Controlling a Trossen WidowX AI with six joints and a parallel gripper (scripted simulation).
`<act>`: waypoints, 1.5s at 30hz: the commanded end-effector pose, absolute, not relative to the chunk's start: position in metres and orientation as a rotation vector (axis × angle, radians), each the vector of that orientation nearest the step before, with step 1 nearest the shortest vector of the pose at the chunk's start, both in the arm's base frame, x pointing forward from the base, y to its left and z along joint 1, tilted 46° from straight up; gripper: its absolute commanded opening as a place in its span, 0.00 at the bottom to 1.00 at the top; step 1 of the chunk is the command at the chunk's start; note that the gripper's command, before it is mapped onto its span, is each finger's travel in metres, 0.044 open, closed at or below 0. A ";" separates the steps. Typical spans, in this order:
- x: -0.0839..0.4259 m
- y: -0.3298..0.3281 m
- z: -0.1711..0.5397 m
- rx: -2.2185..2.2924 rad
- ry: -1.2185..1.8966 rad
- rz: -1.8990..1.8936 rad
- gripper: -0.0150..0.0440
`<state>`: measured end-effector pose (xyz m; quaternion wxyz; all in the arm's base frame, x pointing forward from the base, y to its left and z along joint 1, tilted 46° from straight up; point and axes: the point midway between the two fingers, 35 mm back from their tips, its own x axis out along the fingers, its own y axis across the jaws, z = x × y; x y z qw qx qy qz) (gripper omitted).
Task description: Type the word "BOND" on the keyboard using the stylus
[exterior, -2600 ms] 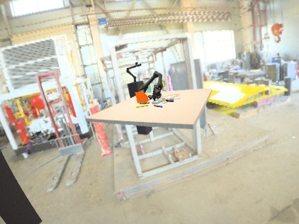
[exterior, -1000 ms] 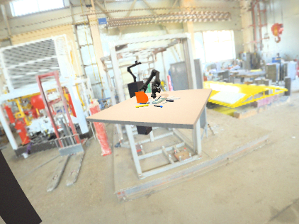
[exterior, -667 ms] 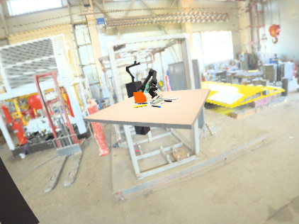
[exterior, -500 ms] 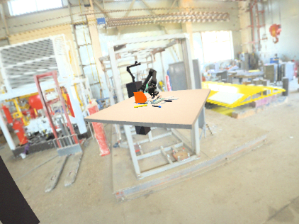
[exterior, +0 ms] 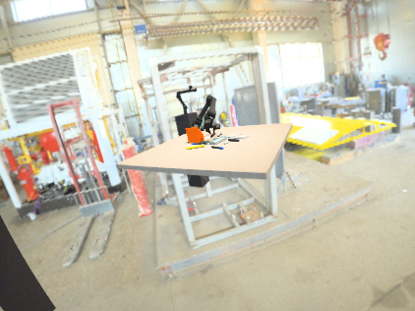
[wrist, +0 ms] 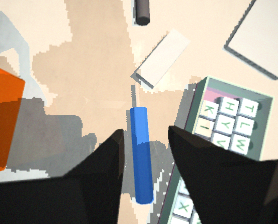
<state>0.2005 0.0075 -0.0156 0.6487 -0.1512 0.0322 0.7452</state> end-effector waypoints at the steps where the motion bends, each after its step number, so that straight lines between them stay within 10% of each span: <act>1: 0.200 0.010 -0.018 -0.340 0.065 1.694 0.51; 45: 0.200 0.029 -0.038 -0.339 0.064 1.694 0.51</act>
